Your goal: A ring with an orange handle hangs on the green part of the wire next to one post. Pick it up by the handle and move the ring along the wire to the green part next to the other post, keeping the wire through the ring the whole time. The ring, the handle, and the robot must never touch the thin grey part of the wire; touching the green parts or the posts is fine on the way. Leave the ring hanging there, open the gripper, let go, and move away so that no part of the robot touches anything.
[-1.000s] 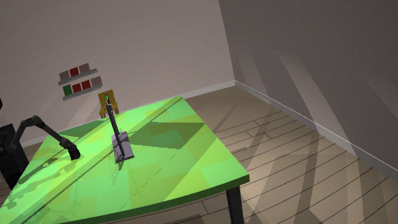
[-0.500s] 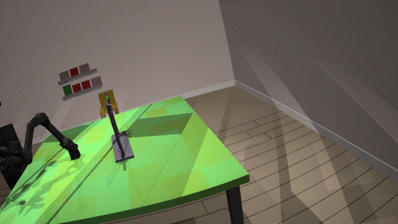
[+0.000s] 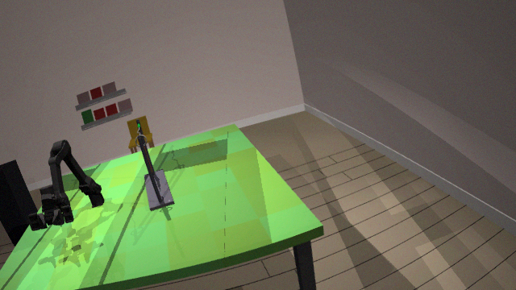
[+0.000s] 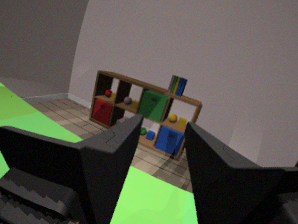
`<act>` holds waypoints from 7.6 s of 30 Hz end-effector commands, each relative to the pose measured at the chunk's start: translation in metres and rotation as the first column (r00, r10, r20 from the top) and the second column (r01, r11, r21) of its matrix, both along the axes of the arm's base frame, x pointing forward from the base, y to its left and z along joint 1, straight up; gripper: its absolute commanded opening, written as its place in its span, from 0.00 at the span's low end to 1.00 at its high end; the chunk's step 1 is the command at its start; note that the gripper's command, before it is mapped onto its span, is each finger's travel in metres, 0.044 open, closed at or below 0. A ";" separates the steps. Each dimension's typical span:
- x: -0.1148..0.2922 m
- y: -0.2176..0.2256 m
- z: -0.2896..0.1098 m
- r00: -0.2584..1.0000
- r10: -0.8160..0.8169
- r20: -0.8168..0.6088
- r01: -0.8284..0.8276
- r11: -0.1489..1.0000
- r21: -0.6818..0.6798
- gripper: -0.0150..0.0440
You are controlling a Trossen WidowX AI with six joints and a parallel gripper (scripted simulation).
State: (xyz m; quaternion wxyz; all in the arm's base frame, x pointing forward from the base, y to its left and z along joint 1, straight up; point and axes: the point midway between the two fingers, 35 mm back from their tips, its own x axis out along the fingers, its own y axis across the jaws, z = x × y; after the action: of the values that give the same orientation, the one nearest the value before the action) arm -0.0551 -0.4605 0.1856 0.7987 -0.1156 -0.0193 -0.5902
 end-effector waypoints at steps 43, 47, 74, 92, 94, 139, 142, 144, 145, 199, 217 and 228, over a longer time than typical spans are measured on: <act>0.314 0.327 -0.051 0.206 0.976 0.073 -0.961 0.188 0.202 0.53; 0.320 0.330 -0.043 0.203 0.974 0.097 -0.963 0.181 0.197 0.53; 0.353 0.331 -0.041 0.203 0.974 0.098 -0.964 0.181 0.195 0.53; 0.380 0.335 -0.040 0.203 0.974 0.098 -0.964 0.181 0.193 0.53; 0.384 0.336 -0.040 0.203 0.974 0.098 -0.964 0.181 0.193 0.53; 0.396 0.341 -0.041 0.198 0.976 0.095 -0.966 0.177 0.190 0.26; 0.396 0.341 -0.041 0.198 0.976 0.095 -0.966 0.177 0.190 0.12; 0.396 0.341 -0.041 0.198 0.976 0.095 -0.966 0.177 0.190 0.04; 0.396 0.341 -0.041 0.198 0.976 0.095 -0.966 0.177 0.190 0.00; 0.395 0.353 -0.026 0.200 0.975 0.099 -0.965 0.178 0.192 0.00; 0.393 0.371 -0.026 0.200 0.975 0.099 -0.965 0.179 0.193 0.00; 0.392 0.382 -0.026 0.209 0.973 0.097 -0.963 0.188 0.193 0.00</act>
State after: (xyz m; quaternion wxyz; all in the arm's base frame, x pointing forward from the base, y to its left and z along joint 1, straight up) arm 0.3395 -0.0824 0.1600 0.9986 -0.0052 -0.0069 0.0516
